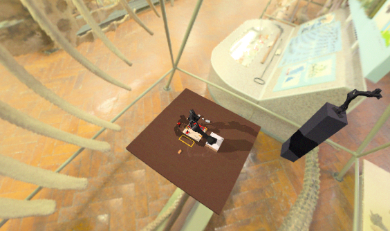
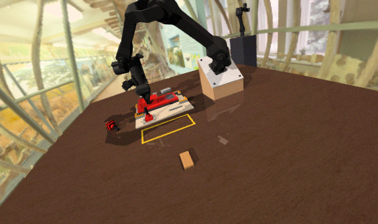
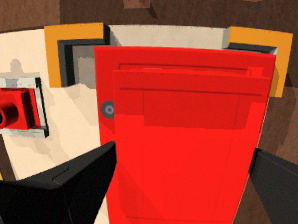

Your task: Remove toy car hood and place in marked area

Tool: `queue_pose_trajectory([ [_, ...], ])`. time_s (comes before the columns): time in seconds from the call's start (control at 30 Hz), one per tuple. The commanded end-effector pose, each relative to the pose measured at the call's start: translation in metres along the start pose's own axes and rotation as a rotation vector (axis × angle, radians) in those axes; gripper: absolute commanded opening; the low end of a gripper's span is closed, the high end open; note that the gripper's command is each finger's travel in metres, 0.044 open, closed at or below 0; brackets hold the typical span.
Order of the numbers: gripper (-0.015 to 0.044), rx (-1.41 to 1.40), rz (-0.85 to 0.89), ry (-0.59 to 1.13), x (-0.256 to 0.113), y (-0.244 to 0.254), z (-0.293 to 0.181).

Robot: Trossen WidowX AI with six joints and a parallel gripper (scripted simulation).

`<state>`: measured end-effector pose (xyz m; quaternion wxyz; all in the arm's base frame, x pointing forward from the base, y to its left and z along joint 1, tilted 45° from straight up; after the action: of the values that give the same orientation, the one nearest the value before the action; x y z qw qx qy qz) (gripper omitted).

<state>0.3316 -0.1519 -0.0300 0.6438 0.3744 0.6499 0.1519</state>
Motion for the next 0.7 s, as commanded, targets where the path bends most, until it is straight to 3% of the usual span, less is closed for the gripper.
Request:
queue_pose_trajectory([
  [0.0,0.0341,-0.001,0.000,0.000,-0.0002,0.0000,0.0001],
  [0.23,0.0295,-0.001,0.000,0.000,-0.0002,0.0000,0.0001],
  [0.6,0.0006,0.000,0.000,0.000,-0.0056,-0.0001,0.0002],
  [0.67,0.0000,0.000,0.000,0.000,-0.0069,-0.0001,0.0003],
])
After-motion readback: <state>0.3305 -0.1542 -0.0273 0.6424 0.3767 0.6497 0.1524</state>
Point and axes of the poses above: the point midway between the two fingers, 35 mm back from their tips, its own x axis out along the fingers, its own y axis across the jaws, z = x × y, the point moved 10 cm from there along -x, back along the fingers, and after that the axes turned 13 degrees about x, right-handed, at the moved point
